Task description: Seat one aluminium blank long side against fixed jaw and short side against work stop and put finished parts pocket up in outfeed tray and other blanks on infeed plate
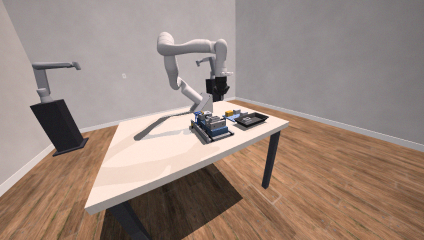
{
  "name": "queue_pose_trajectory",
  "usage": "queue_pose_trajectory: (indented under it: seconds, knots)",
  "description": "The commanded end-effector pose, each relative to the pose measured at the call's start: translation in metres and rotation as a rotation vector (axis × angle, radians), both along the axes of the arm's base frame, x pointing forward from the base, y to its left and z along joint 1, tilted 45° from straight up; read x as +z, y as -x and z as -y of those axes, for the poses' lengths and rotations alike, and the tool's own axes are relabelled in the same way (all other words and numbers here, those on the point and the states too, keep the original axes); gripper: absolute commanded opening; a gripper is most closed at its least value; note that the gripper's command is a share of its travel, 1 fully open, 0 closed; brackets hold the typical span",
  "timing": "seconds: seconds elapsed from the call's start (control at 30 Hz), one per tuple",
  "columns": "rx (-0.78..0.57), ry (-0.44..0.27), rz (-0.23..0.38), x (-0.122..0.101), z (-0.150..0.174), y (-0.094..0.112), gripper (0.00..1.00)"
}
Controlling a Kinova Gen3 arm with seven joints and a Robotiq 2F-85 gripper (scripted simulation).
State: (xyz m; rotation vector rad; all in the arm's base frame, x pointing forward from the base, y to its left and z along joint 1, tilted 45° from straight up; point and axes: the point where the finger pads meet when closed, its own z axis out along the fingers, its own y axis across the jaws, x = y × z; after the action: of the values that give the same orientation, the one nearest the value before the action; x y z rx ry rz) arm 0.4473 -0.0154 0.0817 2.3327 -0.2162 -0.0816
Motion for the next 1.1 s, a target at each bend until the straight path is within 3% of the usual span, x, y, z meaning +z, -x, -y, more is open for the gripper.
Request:
queue_pose_trajectory:
  seconds: [0.0, 0.27, 1.07]
  knots:
    - [-0.004, -0.018, 0.022, 0.027, 0.021, 0.003, 0.0]
    - [-0.012, 0.003, 0.027, 0.07, 0.07, 0.033, 0.0]
    - [-0.016, 0.003, 0.027, 0.07, 0.072, 0.034, 0.0]
